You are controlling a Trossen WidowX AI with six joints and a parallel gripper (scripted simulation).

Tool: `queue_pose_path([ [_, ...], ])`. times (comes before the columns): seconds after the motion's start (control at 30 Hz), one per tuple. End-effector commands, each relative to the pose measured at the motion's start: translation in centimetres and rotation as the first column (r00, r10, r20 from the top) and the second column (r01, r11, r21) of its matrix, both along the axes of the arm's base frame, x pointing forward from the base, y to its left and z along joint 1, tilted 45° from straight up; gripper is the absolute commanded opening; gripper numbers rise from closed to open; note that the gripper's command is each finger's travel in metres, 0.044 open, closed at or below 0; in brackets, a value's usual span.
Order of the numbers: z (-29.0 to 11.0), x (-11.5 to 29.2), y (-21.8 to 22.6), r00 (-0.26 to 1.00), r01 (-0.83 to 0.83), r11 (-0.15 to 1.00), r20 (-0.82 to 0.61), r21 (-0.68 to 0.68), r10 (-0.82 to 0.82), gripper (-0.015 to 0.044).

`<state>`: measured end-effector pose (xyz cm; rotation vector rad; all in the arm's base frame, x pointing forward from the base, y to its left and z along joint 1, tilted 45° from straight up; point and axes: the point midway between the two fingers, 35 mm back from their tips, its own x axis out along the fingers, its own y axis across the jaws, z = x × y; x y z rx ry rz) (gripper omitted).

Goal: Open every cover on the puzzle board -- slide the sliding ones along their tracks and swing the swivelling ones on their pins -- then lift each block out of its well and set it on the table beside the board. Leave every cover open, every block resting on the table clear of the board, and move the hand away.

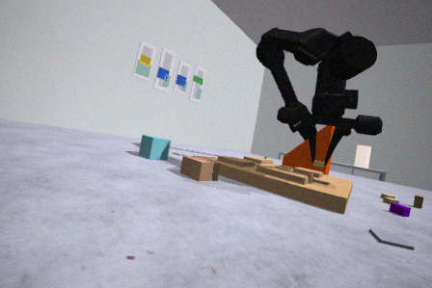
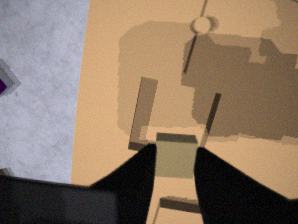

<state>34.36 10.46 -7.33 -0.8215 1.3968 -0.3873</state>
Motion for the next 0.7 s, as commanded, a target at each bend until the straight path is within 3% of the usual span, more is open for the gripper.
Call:
queue_pose_path([
  [0.0,0.4,0.1,0.4,1.0,0.005,1.0,0.006,0.01,-0.005,0.008],
  [0.67,3.8,-0.7,3.7,1.0,0.004,1.0,0.005,0.011,-0.005,0.008],
])
